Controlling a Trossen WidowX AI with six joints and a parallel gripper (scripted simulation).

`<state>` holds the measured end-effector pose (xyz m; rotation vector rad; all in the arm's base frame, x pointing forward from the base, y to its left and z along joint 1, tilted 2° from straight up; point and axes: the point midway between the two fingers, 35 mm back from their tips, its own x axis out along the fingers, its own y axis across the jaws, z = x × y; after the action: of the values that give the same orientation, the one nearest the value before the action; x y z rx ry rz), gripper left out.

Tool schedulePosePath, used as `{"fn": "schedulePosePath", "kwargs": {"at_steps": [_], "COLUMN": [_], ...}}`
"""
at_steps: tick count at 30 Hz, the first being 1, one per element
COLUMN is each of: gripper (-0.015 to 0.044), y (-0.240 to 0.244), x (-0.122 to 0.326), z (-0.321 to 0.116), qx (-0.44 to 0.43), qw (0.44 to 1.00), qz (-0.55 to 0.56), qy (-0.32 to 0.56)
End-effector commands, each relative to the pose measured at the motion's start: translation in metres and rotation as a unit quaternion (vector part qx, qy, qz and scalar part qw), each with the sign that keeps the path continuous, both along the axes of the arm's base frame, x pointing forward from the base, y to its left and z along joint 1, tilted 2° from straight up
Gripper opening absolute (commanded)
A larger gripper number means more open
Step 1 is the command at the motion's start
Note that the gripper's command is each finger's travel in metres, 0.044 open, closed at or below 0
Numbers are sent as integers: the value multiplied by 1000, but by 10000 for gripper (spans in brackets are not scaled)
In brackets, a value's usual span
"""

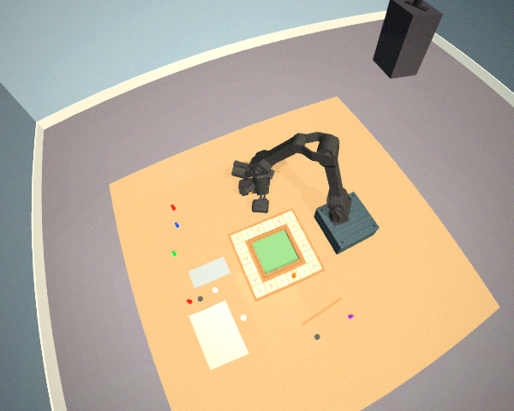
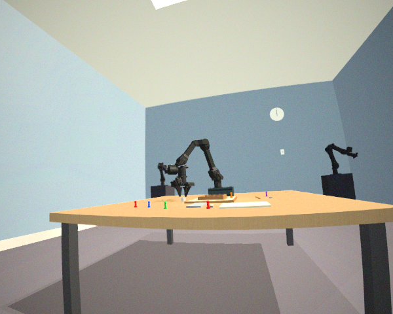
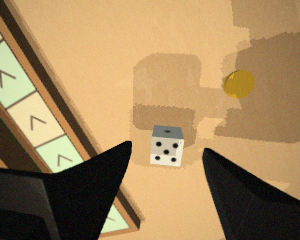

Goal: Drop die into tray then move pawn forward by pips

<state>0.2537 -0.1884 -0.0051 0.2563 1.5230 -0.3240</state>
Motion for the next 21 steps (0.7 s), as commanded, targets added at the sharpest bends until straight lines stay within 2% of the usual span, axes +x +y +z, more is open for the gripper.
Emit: {"fn": "schedulePosePath", "kwargs": {"at_steps": [1, 9, 15, 21], "gripper": [275, 275, 118, 78], "y": [1, 1, 1, 1], "x": [-2, -3, -3, -3], "z": [-8, -18, -18, -18], "qx": [1, 1, 1, 1], "qw": [1000, 1000, 1000, 1000], "qz": [-3, -3, -3, -3], "qy": [4, 4, 4, 4]}}
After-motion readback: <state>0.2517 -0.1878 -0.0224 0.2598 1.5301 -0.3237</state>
